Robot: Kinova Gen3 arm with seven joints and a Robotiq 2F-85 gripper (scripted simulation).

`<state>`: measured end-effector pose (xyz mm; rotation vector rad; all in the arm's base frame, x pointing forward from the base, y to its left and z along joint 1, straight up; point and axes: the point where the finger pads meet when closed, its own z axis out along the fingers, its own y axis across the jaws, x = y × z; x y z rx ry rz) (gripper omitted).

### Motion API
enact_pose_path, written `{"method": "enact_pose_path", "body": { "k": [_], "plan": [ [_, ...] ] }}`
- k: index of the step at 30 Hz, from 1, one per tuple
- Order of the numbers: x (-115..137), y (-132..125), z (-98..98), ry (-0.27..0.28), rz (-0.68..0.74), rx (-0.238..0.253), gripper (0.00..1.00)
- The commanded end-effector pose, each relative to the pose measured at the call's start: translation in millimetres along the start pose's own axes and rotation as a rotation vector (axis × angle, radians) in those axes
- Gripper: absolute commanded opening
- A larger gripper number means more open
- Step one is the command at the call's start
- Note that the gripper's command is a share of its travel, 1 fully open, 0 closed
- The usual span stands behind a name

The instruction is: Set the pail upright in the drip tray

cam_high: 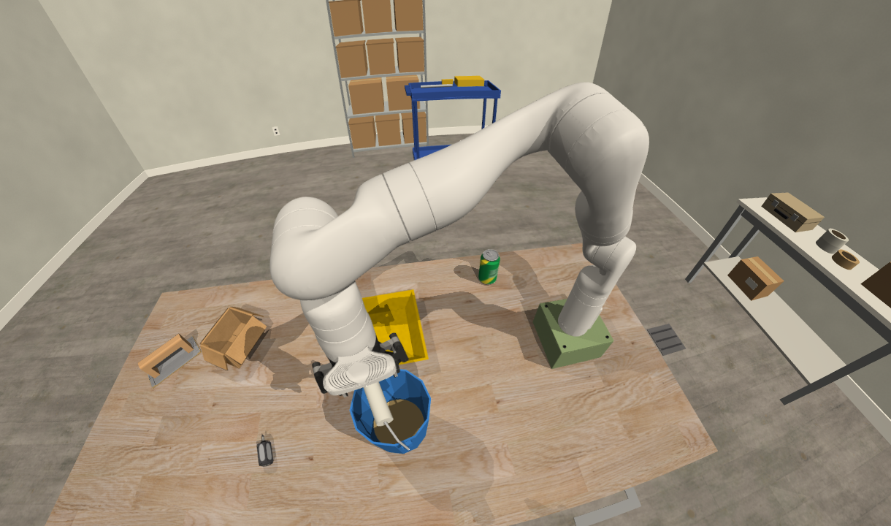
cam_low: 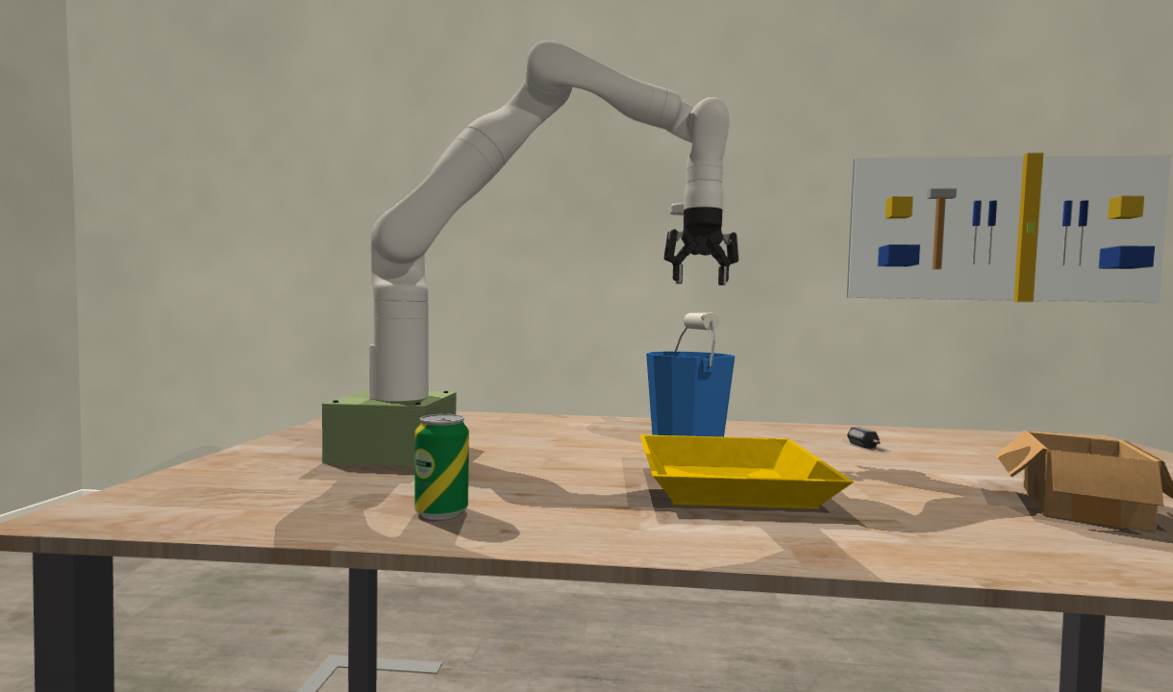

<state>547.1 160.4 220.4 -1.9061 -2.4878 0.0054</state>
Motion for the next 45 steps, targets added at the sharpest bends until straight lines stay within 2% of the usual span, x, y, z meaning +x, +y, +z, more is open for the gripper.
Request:
{"method": "enact_pose_path", "body": {
  "k": [1, 31, 45],
  "plan": [
    [0.0, 0.3, -1.2, 0.0, 0.0, -0.002, 1.0],
    [0.0, 0.4, 1.6, -0.002, 0.003, -0.001, 1.0],
    [-0.1, 1.1, 21.9, -0.004, 0.005, 0.0, 1.0]
  ]
}}
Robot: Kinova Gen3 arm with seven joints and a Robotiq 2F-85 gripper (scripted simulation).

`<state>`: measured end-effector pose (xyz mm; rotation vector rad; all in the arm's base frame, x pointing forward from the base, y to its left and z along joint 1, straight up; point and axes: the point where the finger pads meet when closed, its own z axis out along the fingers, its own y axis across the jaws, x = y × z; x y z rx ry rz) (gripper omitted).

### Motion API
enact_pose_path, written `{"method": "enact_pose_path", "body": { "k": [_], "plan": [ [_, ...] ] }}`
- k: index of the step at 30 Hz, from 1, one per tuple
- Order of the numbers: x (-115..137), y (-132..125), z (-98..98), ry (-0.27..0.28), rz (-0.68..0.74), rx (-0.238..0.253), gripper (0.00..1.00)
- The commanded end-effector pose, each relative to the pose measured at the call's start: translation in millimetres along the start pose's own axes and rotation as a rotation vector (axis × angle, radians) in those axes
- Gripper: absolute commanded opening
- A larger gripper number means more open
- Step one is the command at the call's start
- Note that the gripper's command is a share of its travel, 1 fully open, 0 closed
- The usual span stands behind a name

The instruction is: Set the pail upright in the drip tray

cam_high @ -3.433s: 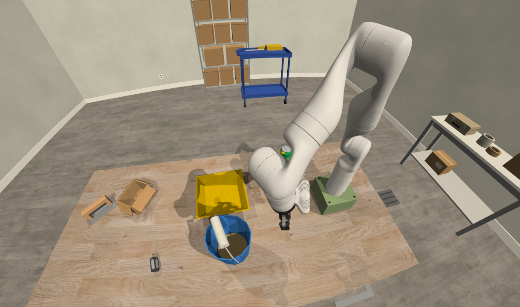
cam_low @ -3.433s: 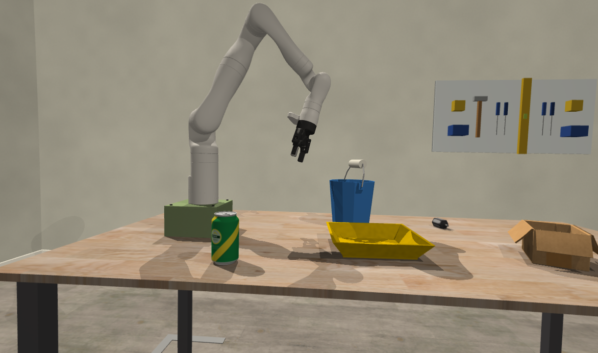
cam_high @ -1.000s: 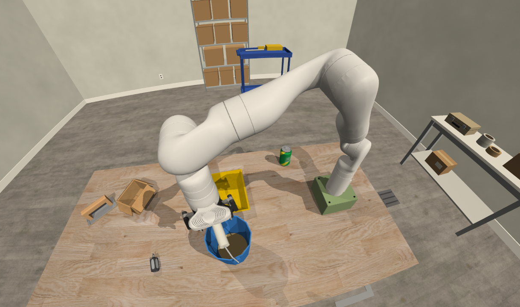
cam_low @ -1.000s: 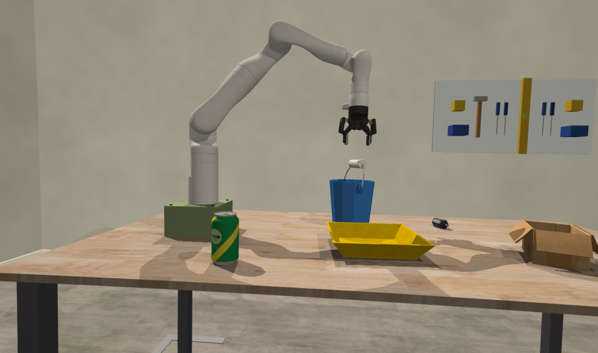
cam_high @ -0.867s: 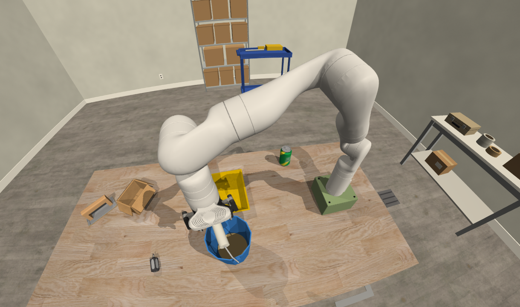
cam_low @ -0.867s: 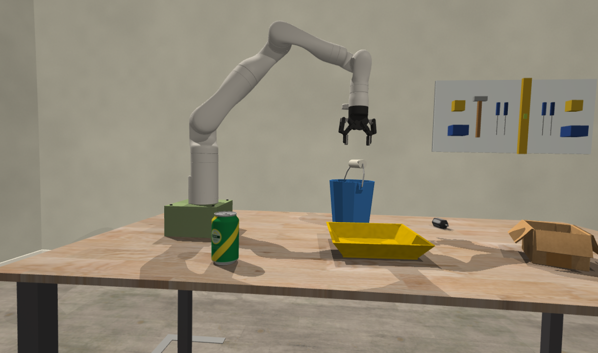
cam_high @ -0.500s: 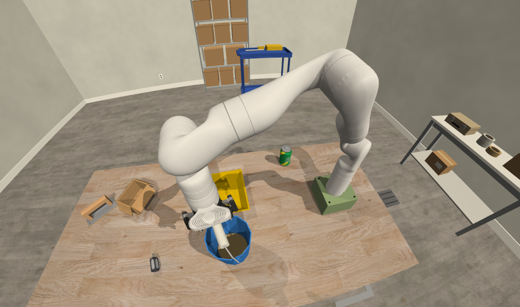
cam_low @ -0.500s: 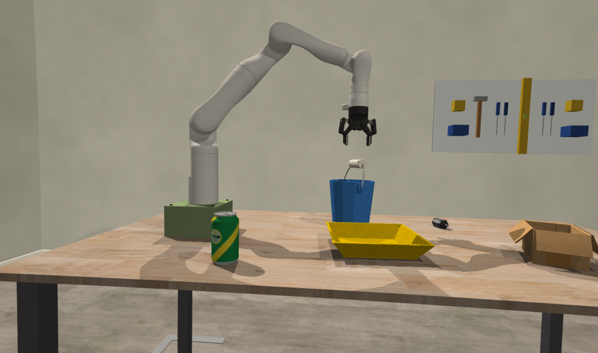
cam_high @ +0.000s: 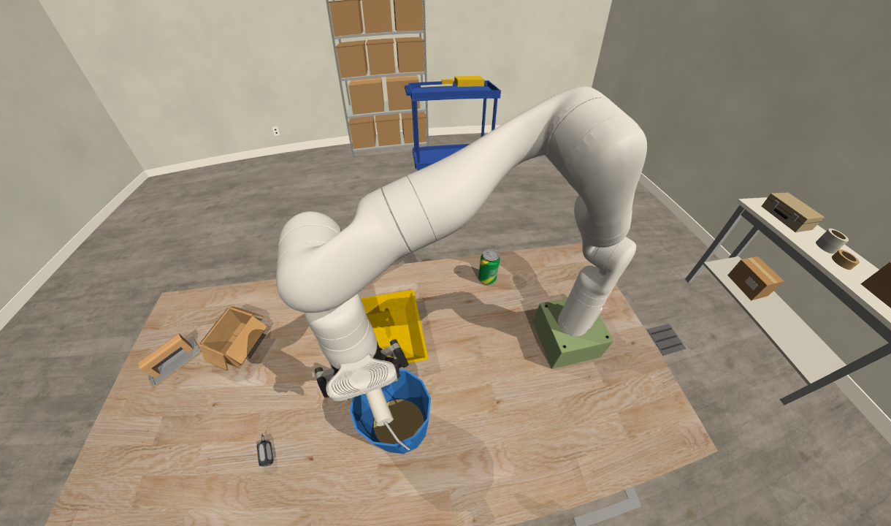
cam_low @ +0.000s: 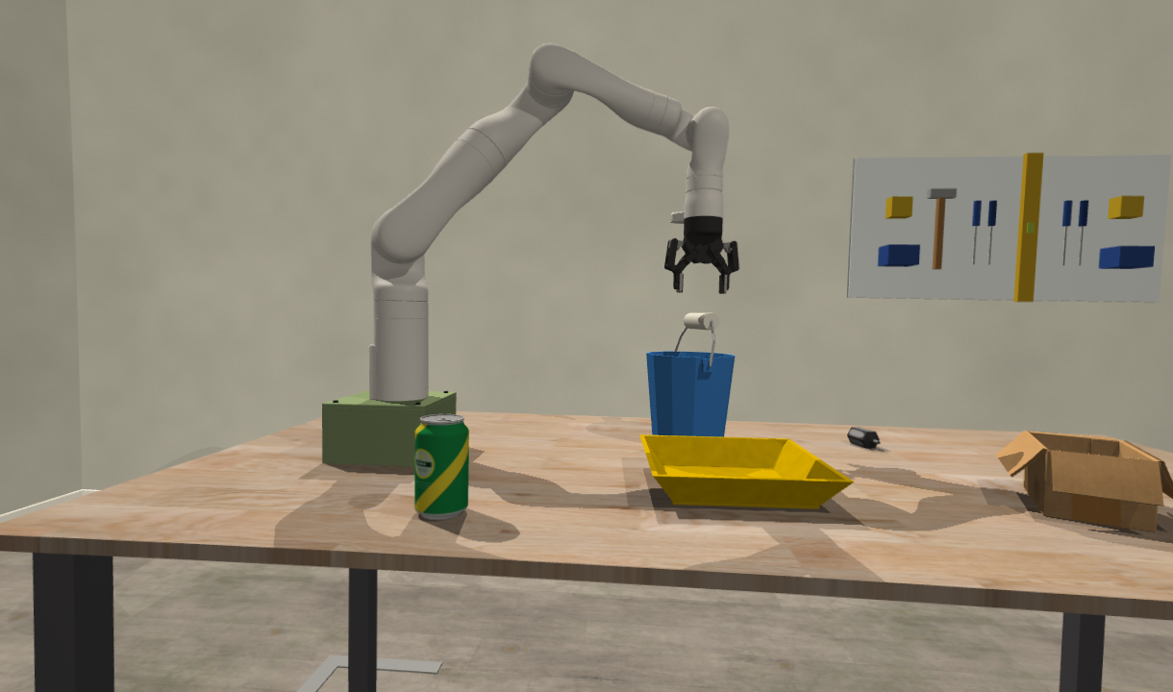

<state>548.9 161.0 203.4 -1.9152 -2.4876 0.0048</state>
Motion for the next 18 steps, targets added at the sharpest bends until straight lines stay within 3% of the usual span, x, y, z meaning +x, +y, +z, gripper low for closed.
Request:
{"method": "enact_pose_path", "body": {
  "k": [1, 18],
  "plan": [
    [-0.2, -0.8, 7.1, 0.0, 0.001, 0.003, 1.0],
    [-0.2, 0.3, 42.3, 0.0, 0.001, 0.003, 1.0]
  ]
}}
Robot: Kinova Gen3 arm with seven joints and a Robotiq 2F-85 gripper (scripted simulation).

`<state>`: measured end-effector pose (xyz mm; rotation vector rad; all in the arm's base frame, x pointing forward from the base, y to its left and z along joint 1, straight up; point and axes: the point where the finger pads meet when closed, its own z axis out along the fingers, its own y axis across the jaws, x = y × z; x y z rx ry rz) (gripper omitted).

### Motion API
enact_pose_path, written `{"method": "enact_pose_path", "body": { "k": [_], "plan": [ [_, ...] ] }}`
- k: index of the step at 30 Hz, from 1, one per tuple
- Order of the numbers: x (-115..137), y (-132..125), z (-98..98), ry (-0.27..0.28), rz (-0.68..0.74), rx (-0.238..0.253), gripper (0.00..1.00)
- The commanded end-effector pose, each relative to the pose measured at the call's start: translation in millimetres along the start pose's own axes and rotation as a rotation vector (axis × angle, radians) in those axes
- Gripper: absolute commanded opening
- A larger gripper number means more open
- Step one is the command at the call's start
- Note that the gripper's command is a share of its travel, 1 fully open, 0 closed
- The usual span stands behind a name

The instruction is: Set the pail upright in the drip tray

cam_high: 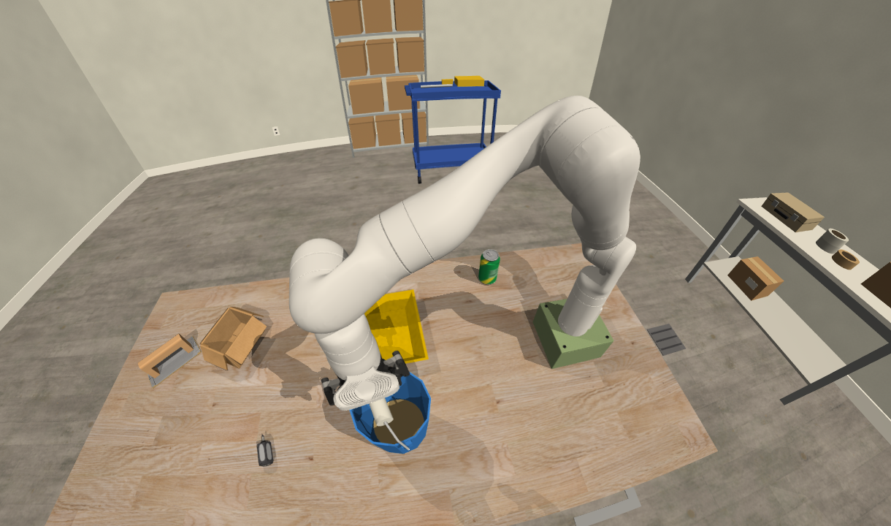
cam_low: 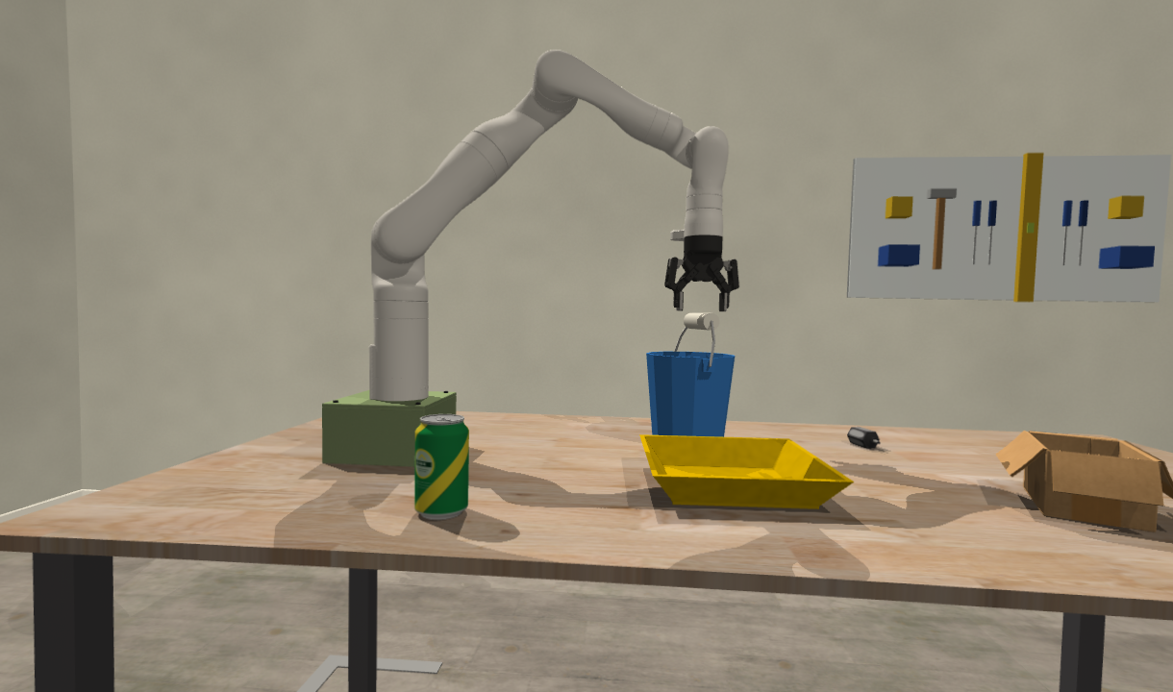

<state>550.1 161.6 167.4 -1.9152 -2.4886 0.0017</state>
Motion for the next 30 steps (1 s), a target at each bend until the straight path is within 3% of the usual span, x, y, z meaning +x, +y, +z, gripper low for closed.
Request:
{"method": "enact_pose_path", "body": {
  "k": [1, 14, 30],
  "plan": [
    [-0.5, -1.2, 6.3, -0.001, 0.001, 0.006, 1.0],
    [-0.5, -0.7, 23.4, -0.001, 0.001, 0.006, 1.0],
    [-0.5, -0.6, 25.6, -0.001, 0.001, 0.006, 1.0]
  ]
}}
